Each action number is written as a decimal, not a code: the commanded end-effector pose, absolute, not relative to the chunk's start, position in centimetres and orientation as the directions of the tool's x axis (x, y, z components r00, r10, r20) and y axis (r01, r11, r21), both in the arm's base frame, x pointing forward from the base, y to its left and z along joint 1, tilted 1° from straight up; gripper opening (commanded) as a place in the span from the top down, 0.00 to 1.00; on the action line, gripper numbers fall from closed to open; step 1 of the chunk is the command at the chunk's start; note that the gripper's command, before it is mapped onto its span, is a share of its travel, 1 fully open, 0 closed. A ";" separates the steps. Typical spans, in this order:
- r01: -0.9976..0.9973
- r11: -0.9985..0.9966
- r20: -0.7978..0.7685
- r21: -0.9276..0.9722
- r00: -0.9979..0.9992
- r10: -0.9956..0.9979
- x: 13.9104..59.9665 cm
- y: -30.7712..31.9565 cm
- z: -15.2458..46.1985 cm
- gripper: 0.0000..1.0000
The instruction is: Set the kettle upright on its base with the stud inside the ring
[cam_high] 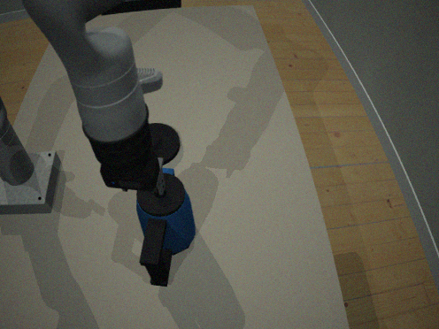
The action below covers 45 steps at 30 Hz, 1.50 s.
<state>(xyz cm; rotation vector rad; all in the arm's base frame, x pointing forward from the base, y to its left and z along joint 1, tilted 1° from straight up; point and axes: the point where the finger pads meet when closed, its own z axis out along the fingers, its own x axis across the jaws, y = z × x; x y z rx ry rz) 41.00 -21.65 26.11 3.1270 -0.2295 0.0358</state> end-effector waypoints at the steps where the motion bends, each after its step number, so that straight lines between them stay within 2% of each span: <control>1: -0.152 -0.988 0.025 0.013 0.988 -0.151 41.0 -22.0 26.3 0.00; 31: -0.152 -0.988 0.026 0.013 0.988 -0.152 41.0 -22.0 26.1 0.00; 45: -0.152 -0.988 0.021 0.011 0.988 -0.152 40.9 -22.0 23.4 0.00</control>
